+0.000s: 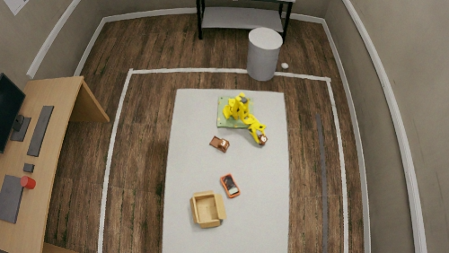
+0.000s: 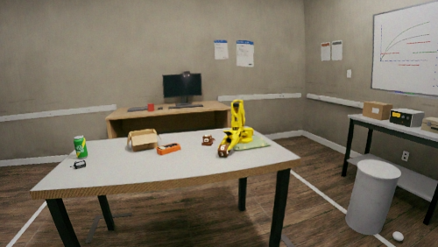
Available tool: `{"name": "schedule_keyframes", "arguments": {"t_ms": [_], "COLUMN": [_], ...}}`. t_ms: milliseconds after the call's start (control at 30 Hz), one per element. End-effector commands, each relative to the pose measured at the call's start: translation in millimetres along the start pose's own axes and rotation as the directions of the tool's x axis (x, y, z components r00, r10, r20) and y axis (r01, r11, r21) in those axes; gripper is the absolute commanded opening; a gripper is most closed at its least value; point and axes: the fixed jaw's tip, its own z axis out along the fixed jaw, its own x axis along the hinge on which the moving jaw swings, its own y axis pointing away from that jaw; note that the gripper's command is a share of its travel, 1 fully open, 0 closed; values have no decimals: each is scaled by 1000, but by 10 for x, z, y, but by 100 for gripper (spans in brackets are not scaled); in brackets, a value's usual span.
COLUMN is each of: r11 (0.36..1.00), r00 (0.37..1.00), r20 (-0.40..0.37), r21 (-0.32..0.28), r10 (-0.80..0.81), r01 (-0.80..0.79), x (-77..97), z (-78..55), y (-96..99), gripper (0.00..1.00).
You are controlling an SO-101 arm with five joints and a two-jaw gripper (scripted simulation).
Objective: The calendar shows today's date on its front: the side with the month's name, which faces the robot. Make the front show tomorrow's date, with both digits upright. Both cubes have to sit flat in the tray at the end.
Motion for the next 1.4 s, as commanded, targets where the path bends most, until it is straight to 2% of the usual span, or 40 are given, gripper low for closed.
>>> {"name": "schedule_keyframes", "arguments": {"t_ms": [0,200,300,1367], "r11": [1000,1000,1000,1000], "r00": [1000,1000,1000,1000], "r20": [22,22,22,22], "r21": [5,5,5,5], "r10": [-5,-5,-5,-5], "r01": [5,5,5,5], "x": [-39,-39,-39,-39], "z": [15,15,15,16], "y": [-13,-13,-13,-13], "gripper": [3,21,26,36]}}
